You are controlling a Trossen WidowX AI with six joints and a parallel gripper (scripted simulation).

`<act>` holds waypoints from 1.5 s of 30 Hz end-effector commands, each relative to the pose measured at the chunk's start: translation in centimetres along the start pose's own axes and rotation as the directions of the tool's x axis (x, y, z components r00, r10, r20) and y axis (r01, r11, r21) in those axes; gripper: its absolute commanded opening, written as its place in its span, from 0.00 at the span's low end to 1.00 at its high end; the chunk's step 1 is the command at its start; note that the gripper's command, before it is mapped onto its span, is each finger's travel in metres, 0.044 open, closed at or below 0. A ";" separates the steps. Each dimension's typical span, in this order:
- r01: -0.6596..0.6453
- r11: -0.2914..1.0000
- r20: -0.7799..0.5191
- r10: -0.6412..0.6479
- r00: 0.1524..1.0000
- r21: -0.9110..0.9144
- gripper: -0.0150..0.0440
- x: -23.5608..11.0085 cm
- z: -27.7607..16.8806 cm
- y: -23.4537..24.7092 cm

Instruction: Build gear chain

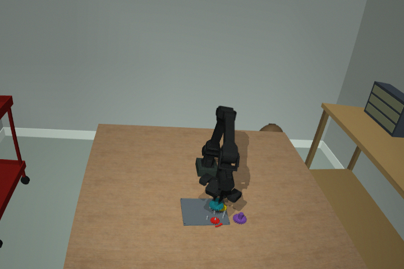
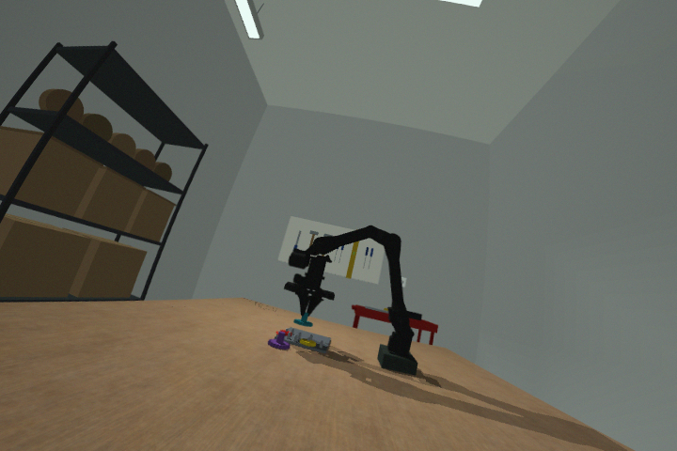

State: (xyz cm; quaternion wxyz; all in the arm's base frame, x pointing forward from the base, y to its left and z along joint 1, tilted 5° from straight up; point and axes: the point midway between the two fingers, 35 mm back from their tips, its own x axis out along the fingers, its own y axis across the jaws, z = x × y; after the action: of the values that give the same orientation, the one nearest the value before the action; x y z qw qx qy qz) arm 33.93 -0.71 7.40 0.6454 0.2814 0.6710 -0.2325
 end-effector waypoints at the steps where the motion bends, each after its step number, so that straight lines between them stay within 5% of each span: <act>1: 0.000 1.000 0.007 0.000 1.000 -0.005 0.25 -0.2 0.2 0.1; 28: 0.001 0.990 0.007 0.000 1.000 -0.139 0.25 1.9 0.3 0.0; 45: 0.000 0.997 0.007 0.000 1.000 0.074 0.25 4.4 0.2 0.0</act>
State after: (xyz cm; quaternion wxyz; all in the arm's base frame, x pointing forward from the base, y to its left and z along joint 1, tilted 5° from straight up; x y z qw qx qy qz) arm 34.24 -0.52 3.80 0.6465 0.2862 0.6663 -0.2370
